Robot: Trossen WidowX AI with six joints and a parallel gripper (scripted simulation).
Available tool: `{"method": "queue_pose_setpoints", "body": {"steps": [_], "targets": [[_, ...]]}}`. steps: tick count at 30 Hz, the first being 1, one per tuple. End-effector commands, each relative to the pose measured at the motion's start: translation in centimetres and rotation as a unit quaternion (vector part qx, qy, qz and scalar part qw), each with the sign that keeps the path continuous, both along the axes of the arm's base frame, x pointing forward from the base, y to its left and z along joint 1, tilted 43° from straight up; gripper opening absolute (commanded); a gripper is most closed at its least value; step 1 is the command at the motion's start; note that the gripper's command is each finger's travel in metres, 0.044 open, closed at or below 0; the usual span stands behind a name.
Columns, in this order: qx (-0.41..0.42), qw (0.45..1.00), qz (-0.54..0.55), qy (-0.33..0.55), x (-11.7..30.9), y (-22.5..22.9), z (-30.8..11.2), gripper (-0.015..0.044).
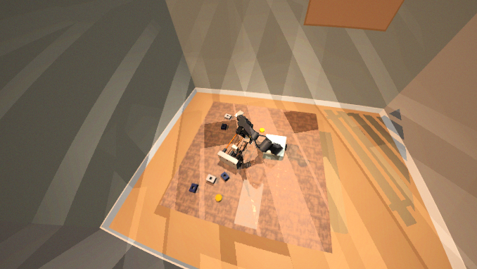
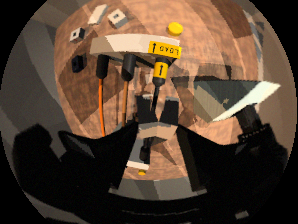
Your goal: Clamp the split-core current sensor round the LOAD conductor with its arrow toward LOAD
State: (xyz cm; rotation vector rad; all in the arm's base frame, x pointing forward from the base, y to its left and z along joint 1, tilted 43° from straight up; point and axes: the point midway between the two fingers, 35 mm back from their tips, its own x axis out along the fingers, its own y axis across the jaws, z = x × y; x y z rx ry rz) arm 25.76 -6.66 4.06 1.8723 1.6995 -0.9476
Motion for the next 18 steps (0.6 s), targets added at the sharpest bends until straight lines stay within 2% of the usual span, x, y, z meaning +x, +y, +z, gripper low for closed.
{"method": "queue_pose_setpoints", "body": {"steps": [1,18], "targets": [[-0.001,0.998,-0.041,0.037,0.2,-0.6,-0.5,0.0],[-0.002,0.998,-0.041,0.037,0.4,0.8,-2.1,0.0]]}}
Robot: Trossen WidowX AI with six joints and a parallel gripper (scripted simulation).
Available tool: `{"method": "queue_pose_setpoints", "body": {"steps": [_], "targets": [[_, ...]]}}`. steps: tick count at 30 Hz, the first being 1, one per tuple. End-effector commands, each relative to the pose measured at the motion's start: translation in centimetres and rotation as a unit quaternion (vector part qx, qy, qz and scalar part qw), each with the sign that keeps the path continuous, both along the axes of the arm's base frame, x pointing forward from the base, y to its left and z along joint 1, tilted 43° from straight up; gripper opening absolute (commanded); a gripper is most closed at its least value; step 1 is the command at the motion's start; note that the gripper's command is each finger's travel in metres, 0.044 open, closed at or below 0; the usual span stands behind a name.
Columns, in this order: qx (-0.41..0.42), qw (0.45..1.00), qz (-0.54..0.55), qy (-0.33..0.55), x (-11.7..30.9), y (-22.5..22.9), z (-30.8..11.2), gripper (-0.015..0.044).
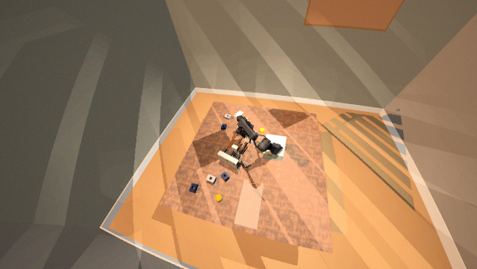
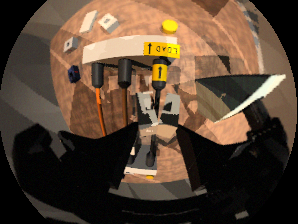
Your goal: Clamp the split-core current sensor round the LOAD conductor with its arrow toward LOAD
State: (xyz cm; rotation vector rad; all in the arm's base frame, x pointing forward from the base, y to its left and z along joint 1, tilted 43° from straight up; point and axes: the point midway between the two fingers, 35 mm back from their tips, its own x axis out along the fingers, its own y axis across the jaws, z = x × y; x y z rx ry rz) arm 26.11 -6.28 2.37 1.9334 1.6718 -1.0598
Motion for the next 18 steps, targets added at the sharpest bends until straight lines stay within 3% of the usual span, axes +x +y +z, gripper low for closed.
{"method": "queue_pose_setpoints", "body": {"steps": [1,18], "targets": [[0.002,1.0,-0.003,0.002,0.0,0.5,-0.5,0.0],[0.003,1.0,-0.003,0.002,0.0,2.4,-2.5,0.0]]}}
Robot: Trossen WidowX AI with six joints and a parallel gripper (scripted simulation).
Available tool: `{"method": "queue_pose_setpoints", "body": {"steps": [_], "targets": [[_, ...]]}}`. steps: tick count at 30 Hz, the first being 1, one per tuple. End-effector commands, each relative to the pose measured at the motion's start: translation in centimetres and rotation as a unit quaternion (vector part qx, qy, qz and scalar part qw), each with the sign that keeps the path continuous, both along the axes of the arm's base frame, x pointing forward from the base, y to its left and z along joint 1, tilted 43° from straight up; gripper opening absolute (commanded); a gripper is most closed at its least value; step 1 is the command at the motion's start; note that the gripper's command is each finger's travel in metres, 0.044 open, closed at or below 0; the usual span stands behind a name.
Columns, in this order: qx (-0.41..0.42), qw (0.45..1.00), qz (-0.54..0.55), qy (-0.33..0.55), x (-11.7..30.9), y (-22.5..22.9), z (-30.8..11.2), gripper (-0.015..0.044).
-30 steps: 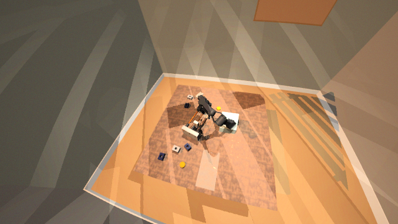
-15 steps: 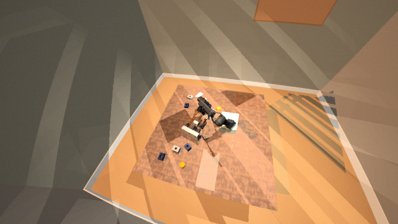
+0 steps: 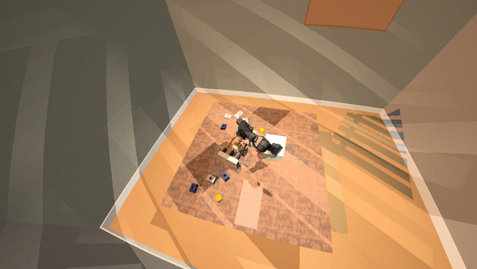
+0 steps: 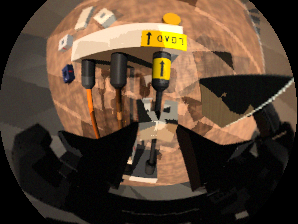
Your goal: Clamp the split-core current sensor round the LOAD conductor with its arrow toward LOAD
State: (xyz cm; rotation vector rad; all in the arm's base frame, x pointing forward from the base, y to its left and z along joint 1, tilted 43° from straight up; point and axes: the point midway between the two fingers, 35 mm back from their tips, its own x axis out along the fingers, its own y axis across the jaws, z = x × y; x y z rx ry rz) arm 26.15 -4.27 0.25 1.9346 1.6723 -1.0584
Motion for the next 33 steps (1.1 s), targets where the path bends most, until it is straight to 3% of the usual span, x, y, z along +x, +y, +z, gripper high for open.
{"method": "queue_pose_setpoints", "body": {"steps": [1,33], "targets": [[0.002,1.0,-0.003,0.002,-0.05,0.54,-0.49,0.0],[-0.001,1.0,0.0,0.001,-0.07,0.49,-0.58,0.0]]}}
